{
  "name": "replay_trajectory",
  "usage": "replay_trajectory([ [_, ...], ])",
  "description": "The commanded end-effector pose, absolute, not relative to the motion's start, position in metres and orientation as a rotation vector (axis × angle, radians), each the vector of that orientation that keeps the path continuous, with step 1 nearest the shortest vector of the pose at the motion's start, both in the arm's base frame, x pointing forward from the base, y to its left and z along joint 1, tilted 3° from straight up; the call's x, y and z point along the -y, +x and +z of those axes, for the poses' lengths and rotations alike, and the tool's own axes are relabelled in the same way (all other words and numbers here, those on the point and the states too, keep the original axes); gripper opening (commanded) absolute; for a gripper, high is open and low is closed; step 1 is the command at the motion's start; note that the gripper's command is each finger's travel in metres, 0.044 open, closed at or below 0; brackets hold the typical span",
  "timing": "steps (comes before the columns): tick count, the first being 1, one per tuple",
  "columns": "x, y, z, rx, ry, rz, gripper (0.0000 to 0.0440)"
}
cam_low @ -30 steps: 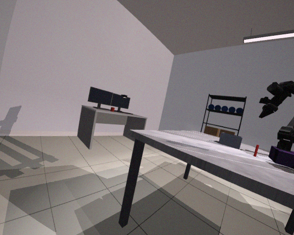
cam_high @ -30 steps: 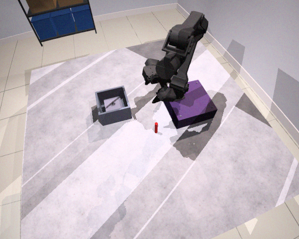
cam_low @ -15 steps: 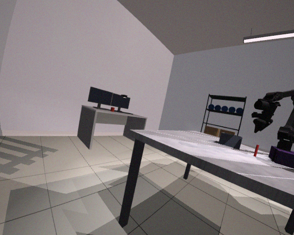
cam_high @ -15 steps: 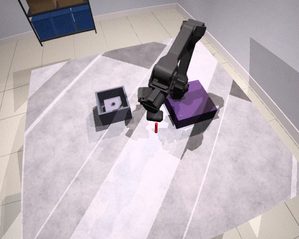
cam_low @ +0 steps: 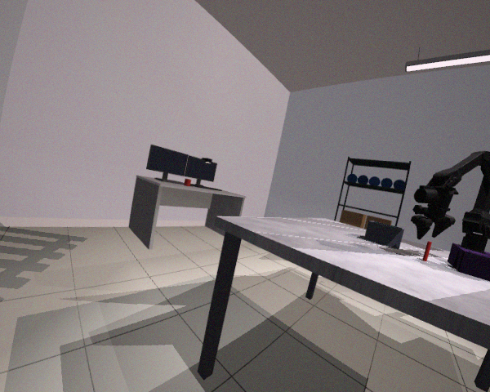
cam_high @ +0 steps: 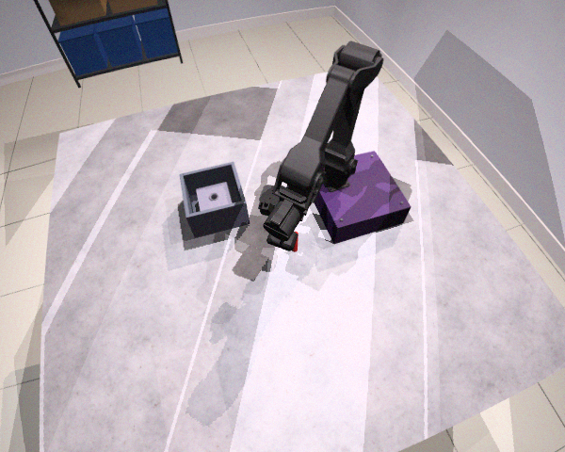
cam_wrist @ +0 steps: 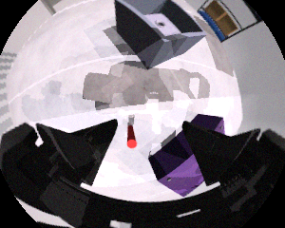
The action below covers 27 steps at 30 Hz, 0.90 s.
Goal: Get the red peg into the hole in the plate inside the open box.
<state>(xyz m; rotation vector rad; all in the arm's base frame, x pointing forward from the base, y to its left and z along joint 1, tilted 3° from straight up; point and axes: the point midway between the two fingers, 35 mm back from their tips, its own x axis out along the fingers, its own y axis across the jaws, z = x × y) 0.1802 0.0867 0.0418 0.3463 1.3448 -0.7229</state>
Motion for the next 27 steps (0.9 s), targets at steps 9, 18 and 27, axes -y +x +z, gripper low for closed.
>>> replay_trajectory([
  [9, -0.098, 0.179, -0.013, -1.306, 0.515, -0.736, 0.0438],
  [18, -0.101, 0.170, -0.031, -1.333, 0.596, -0.772, 0.0269],
  [27, -0.108, 0.171, -0.028, -1.402, 0.642, -0.766, 0.0033],
])
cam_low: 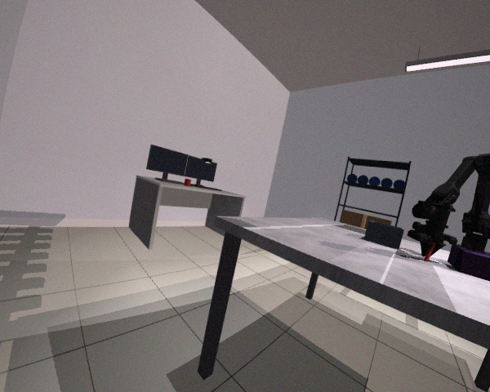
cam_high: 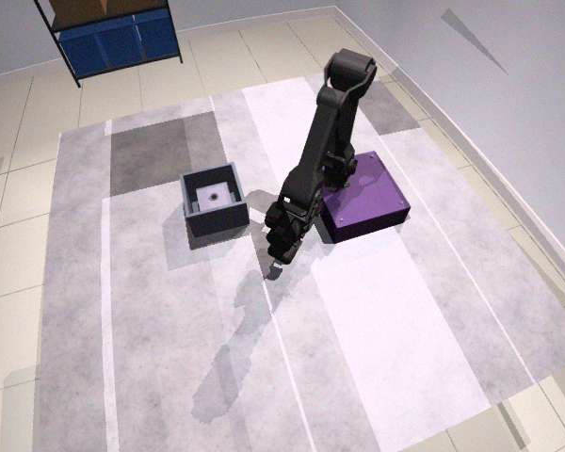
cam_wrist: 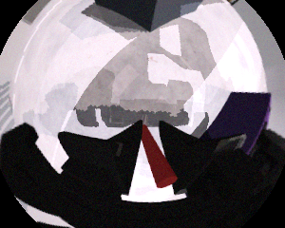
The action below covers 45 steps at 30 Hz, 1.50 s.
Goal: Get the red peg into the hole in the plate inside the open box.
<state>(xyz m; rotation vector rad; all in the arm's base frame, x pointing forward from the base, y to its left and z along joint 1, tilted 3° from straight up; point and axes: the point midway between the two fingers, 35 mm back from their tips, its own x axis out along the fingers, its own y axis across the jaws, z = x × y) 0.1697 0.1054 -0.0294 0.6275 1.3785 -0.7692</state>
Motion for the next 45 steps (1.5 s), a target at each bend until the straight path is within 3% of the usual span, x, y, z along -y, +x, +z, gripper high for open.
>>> replay_trajectory([
  [1, -0.109, 0.172, -0.028, -1.409, 0.647, -0.765, 0.0007],
  [27, -0.073, 0.233, 0.074, -1.214, 0.494, -0.675, 0.0000],
  [45, -0.007, 0.274, 0.114, -1.153, 0.550, -0.781, 0.0000],
])
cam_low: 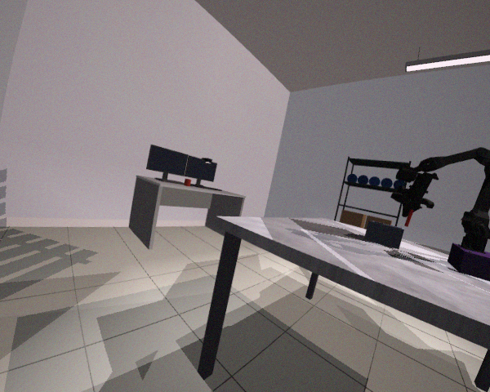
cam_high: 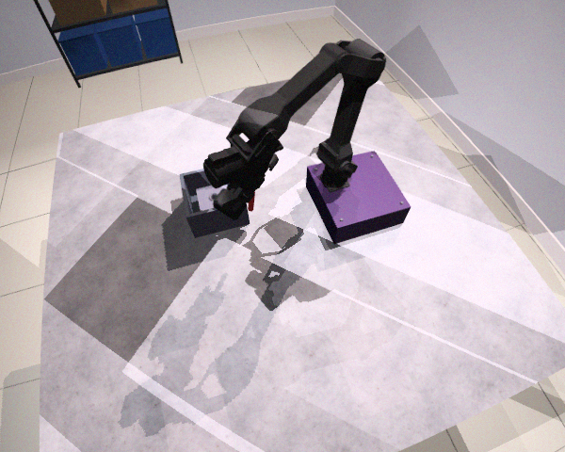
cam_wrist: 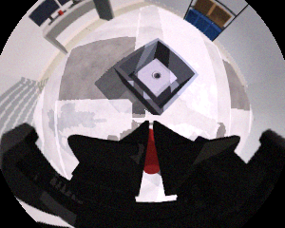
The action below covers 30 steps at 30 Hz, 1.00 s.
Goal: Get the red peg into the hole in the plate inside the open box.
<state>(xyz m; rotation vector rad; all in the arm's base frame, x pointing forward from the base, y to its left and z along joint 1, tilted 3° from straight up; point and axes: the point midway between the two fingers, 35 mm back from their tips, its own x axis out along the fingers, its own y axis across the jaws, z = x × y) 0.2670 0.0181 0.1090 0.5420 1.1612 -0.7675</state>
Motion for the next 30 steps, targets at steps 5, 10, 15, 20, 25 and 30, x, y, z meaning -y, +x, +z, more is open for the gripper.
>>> replay_trajectory([
  [5, 0.012, 0.283, 0.116, -1.141, 0.576, -0.811, 0.0000],
  [10, 0.030, 0.291, 0.116, -1.126, 0.602, -0.840, 0.0000],
  [15, 0.049, 0.300, 0.113, -1.108, 0.630, -0.868, 0.0000],
  [20, 0.068, 0.310, 0.108, -1.091, 0.660, -0.896, 0.0000],
  [25, 0.085, 0.318, 0.101, -1.079, 0.691, -0.921, 0.0001],
  [30, 0.100, 0.325, 0.093, -1.080, 0.720, -0.938, 0.0004],
])
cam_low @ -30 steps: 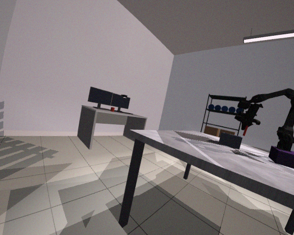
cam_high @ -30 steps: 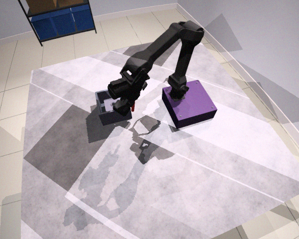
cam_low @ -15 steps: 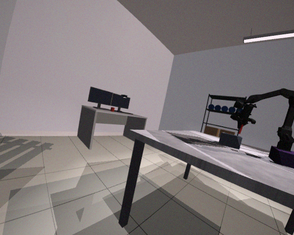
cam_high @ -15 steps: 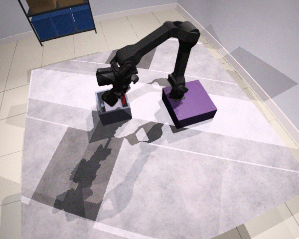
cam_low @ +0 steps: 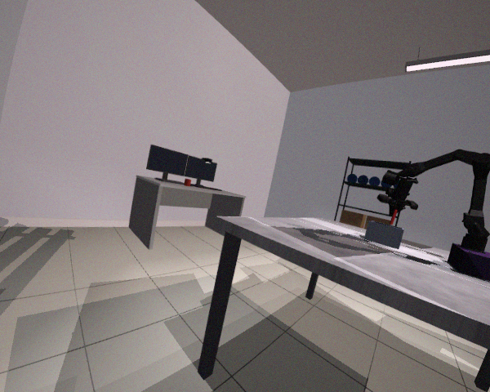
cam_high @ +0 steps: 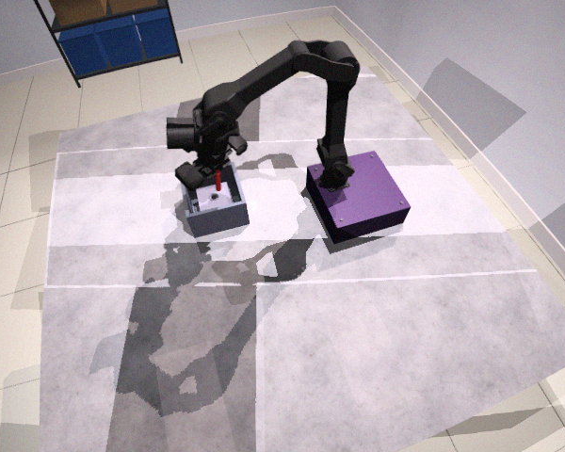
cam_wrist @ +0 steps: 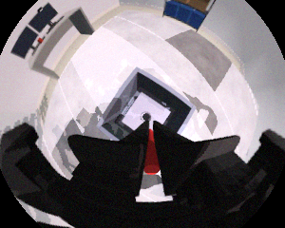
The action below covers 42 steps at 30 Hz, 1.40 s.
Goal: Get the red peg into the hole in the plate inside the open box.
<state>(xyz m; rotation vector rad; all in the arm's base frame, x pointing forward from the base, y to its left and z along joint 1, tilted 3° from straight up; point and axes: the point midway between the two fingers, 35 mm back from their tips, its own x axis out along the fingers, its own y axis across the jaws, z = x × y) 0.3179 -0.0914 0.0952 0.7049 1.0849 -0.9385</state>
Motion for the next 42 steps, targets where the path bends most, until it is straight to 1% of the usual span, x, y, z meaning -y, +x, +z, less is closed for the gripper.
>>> replay_trajectory([
  [1, 0.102, 0.327, 0.091, -1.081, 0.725, -0.941, 0.0004],
  [11, 0.118, 0.337, 0.058, -1.124, 0.763, -0.955, 0.0009],
  [12, 0.118, 0.338, 0.053, -1.131, 0.763, -0.955, 0.0020],
  [15, 0.121, 0.339, 0.041, -1.156, 0.753, -0.953, 0.0092],
  [16, 0.122, 0.339, 0.037, -1.170, 0.745, -0.953, 0.0107],
  [20, 0.130, 0.341, 0.025, -1.217, 0.700, -0.962, 0.0119],
  [26, 0.144, 0.358, 0.022, -1.188, 0.699, -0.950, 0.0265],
  [30, 0.152, 0.367, 0.023, -1.171, 0.692, -0.943, 0.0351],
  [33, 0.162, 0.375, 0.028, -1.134, 0.690, -0.939, 0.0430],
  [34, 0.165, 0.378, 0.030, -1.123, 0.689, -0.938, 0.0440],
  [42, 0.190, 0.395, 0.045, -1.030, 0.681, -0.935, 0.0440],
])
